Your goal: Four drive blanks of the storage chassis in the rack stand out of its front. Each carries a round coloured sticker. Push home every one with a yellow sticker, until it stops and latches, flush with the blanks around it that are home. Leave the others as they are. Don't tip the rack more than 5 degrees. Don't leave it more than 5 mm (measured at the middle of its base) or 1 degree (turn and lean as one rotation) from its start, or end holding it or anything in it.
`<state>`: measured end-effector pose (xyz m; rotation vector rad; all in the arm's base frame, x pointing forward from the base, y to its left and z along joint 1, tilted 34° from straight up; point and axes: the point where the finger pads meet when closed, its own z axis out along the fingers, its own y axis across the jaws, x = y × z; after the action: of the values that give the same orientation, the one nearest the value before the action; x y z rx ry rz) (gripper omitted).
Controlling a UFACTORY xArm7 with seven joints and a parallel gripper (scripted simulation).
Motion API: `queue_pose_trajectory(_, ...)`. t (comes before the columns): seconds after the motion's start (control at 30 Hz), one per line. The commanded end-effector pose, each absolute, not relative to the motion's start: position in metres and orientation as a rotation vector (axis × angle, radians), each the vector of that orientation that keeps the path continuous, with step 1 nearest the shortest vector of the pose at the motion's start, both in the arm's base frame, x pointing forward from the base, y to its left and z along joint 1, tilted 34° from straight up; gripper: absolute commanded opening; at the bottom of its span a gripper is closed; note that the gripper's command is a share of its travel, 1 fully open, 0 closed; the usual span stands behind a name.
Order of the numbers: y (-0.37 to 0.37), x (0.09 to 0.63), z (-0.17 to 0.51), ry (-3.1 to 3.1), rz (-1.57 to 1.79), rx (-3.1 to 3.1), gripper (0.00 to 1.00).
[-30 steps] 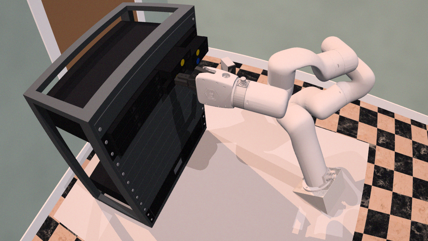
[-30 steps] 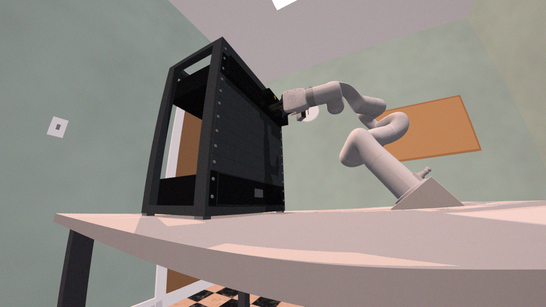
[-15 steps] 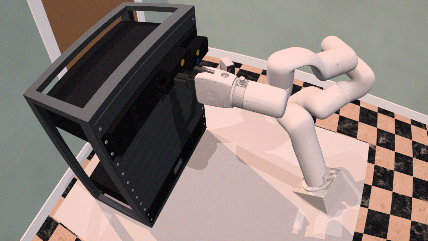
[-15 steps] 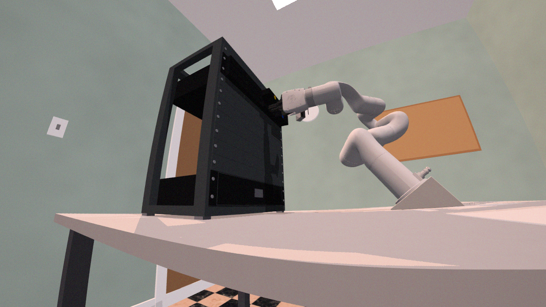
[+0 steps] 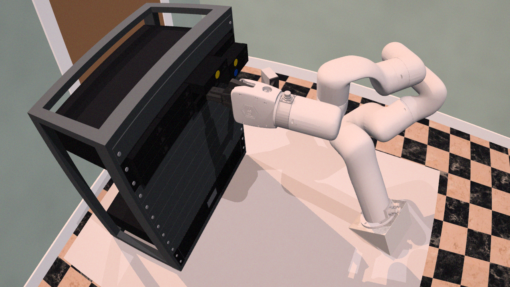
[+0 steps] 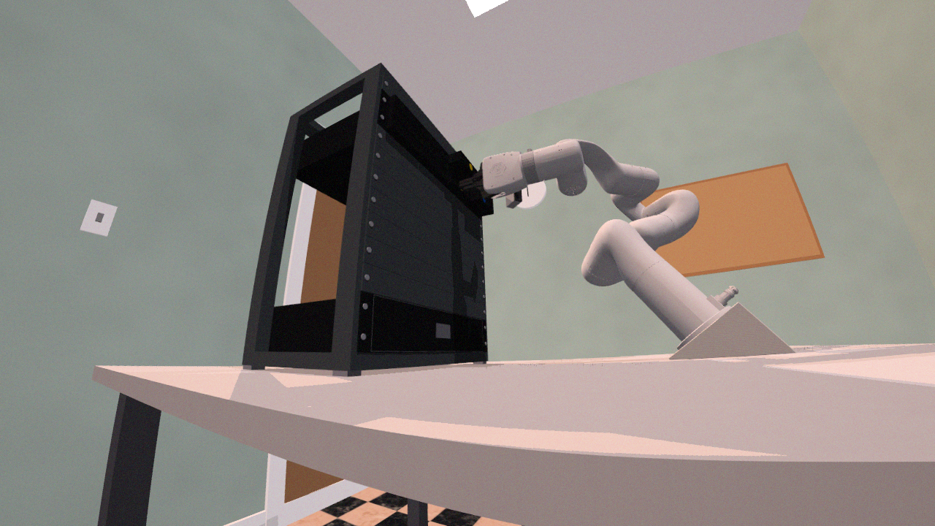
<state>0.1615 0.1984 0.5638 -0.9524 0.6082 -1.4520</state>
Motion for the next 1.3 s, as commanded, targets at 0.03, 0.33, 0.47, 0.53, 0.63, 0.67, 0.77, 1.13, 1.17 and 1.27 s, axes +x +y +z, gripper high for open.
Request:
queue_pose_trajectory(0.03, 0.1982, 0.1619, 0.5663, 0.608, -1.451, -0.949, 0.00)
queue_pose_trajectory(0.33, 0.1983, 0.1624, 0.5666, 0.608, -1.451, -0.949, 0.00)
queue_pose_trajectory(0.47, 0.1984, 0.1634, 0.5672, 0.608, -1.451, -0.949, 0.00)
queue_pose_trajectory(0.53, 0.1985, 0.1642, 0.5677, 0.608, -1.451, -0.949, 0.00)
queue_pose_trajectory(0.63, 0.1985, 0.1644, 0.5679, 0.608, -1.451, -0.949, 0.00)
queue_pose_trajectory(0.67, 0.1985, 0.1644, 0.5679, 0.608, -1.451, -0.949, 0.00)
queue_pose_trajectory(0.77, 0.1985, 0.1644, 0.5679, 0.608, -1.451, -0.949, 0.00)
queue_pose_trajectory(1.13, 0.1992, 0.1670, 0.5693, 0.608, -1.451, -0.949, 0.00)
queue_pose_trajectory(1.17, 0.1992, 0.1670, 0.5693, 0.608, -1.451, -0.949, 0.00)
queue_pose_trajectory(1.27, 0.1992, 0.1670, 0.5693, 0.608, -1.451, -0.949, 0.00)
